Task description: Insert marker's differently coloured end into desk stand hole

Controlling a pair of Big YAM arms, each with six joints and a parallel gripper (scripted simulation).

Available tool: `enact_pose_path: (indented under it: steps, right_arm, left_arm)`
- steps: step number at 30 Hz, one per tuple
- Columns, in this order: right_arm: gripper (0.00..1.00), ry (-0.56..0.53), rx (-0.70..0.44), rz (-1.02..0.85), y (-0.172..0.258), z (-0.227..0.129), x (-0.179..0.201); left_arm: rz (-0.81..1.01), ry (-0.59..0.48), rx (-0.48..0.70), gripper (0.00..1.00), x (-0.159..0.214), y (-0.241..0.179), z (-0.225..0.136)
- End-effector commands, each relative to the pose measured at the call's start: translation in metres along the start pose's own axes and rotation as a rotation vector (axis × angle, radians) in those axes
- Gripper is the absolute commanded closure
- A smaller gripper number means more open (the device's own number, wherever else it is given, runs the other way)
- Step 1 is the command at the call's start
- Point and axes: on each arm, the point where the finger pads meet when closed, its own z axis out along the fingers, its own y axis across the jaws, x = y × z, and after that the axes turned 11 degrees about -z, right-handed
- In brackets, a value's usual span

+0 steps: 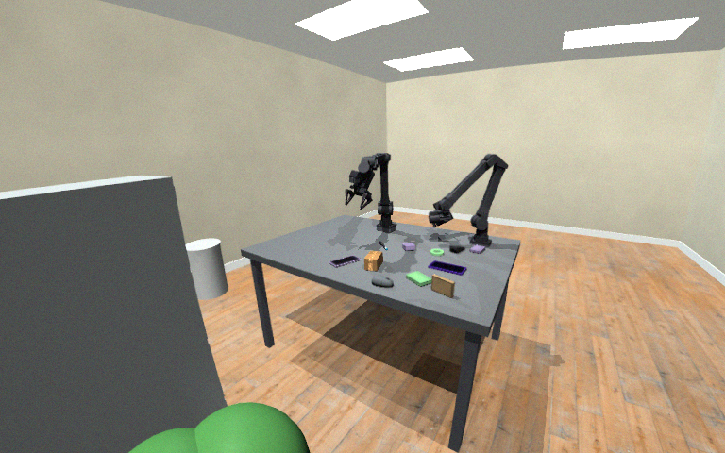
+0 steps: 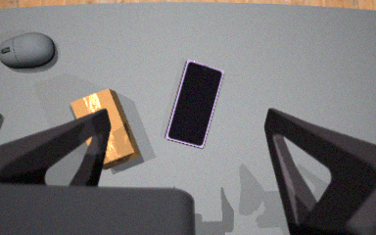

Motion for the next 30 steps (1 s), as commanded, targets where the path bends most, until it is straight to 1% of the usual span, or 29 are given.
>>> enact_pose_path:
  steps: [1,17,18,19,30]
  right_arm:
    - [0.00,-0.022,-0.001,0.008,-0.003,-0.009,-0.007]
    - [0.00,-0.022,-0.001,0.008,-0.003,-0.009,-0.007]
    - [0.00,-0.067,-0.006,0.025,-0.007,-0.025,-0.024]
    - [0.51,-0.067,-0.006,0.025,-0.007,-0.025,-0.024]
    - [0.51,-0.067,-0.006,0.025,-0.007,-0.025,-0.024]
  left_arm:
    - [0.019,-0.005,-0.004,0.00,-0.006,0.002,-0.001]
    - [0.019,-0.005,-0.004,0.00,-0.006,0.002,-0.001]
    - [0.037,-0.008,-0.010,0.00,-0.014,0.005,-0.003]
    - [0.037,-0.008,-0.010,0.00,-0.014,0.005,-0.003]
    - [0.037,-0.008,-0.010,0.00,-0.014,0.005,-0.003]
